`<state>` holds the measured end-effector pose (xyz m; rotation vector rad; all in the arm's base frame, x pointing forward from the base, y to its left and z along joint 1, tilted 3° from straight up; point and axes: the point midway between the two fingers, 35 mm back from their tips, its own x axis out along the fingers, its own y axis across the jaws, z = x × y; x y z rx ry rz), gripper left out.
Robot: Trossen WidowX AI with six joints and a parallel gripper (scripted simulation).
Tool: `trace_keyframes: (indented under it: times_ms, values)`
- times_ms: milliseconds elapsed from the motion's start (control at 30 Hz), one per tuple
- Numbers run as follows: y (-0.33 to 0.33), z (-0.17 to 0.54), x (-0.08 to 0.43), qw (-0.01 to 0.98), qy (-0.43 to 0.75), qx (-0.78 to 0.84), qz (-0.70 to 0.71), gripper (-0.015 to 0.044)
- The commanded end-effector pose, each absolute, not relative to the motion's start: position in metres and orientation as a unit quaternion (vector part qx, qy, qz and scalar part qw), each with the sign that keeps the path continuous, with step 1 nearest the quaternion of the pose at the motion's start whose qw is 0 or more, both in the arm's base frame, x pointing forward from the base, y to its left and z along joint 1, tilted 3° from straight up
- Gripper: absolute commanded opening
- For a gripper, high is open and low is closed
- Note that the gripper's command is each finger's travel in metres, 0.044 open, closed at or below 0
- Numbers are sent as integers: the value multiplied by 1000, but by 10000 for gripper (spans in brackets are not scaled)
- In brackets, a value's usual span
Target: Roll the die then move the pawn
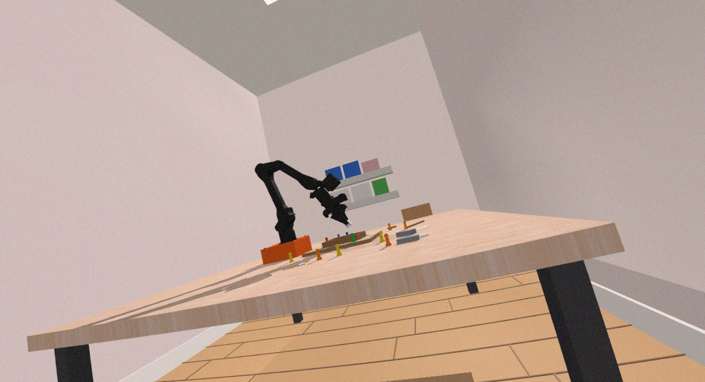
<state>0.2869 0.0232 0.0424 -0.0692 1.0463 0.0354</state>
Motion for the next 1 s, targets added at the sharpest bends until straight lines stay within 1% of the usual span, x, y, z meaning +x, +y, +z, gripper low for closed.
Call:
trace_keyframes:
  times_ms: [0, 233, 367, 633, 967]
  values:
    - [23, 42, 285, 892, 451, -36, 19, 0]
    - [23, 42, 287, 935, 353, -33, 21, 0]
    - [23, 47, 282, 936, 350, -33, 21, 0]
    - [19, 71, 251, 936, 351, -33, 21, 0]
    - [20, 71, 252, 936, 351, -29, 22, 0]
